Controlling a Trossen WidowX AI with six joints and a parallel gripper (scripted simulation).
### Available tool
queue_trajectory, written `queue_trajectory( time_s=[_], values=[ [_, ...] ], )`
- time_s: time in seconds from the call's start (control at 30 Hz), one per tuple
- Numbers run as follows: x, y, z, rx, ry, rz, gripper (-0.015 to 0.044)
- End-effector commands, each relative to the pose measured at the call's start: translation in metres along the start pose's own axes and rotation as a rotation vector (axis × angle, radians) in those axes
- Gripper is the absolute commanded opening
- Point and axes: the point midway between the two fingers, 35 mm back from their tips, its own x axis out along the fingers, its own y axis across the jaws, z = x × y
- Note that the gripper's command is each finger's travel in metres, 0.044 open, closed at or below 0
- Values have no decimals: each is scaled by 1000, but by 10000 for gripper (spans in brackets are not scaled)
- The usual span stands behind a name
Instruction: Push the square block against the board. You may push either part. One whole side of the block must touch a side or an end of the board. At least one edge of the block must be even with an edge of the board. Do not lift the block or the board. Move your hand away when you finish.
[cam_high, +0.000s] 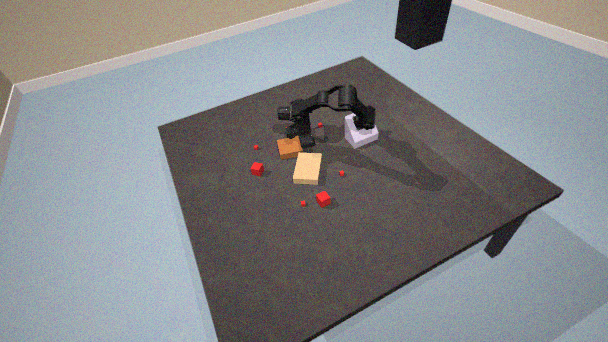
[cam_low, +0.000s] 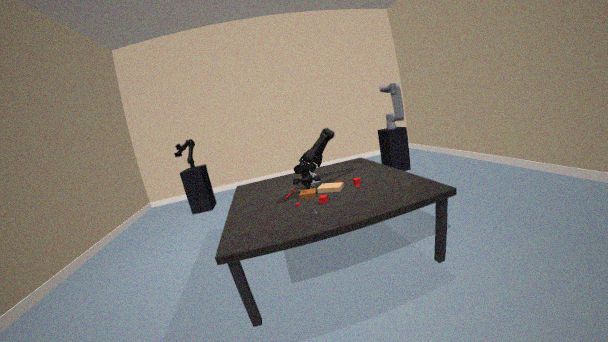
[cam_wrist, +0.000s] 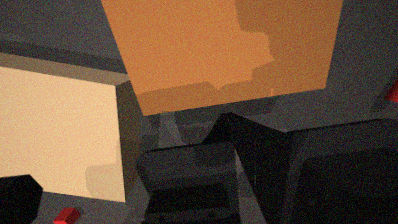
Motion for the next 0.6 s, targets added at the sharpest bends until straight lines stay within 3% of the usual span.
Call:
queue_trajectory(
  time_s=[0.0, 0.57],
  values=[
    [0, 0, 6, 1, -3, 2, 0],
    [-1, 0, 20, 1, -3, 2, 0]
  ],
)
